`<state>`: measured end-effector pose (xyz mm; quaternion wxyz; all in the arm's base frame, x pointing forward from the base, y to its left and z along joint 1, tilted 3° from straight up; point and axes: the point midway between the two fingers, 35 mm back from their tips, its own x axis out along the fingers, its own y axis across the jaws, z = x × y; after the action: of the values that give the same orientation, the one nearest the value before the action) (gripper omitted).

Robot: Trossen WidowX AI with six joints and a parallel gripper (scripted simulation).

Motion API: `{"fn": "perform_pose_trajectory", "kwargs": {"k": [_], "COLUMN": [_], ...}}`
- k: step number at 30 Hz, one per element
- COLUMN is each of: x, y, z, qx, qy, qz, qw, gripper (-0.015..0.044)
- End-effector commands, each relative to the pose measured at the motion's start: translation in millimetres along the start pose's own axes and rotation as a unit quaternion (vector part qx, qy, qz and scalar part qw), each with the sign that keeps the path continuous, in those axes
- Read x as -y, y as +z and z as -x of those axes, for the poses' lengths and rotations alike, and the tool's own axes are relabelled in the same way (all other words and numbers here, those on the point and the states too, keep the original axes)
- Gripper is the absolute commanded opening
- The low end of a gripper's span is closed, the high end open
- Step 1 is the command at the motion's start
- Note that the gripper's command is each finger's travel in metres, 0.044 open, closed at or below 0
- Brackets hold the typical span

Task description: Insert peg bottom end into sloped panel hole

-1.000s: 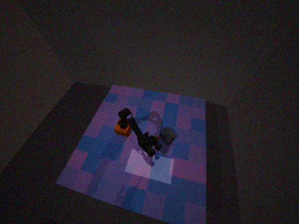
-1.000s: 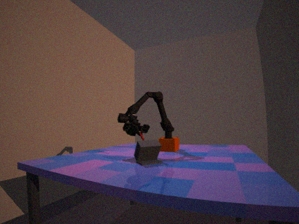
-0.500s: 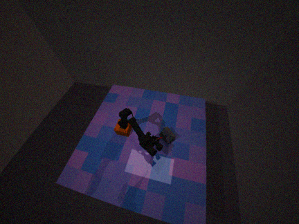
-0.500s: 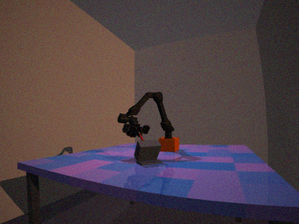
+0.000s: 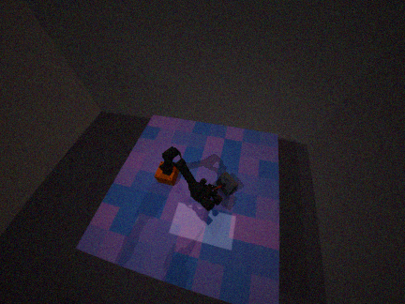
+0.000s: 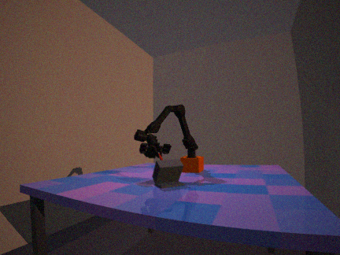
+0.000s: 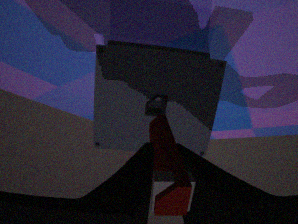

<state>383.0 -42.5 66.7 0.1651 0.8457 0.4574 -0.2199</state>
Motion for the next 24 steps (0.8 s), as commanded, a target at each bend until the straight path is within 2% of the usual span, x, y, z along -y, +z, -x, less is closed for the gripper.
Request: {"fn": "perform_pose_trajectory", "kwargs": {"k": [1,24], "x": [3,2], "y": [4,4], "z": [-6,-19], "qx": [-0.003,-0.010], "qy": [-0.003,0.001], "qz": [-0.016,-0.031], "qw": [1.000,0.999], "gripper": [0.0000,0.0000]}}
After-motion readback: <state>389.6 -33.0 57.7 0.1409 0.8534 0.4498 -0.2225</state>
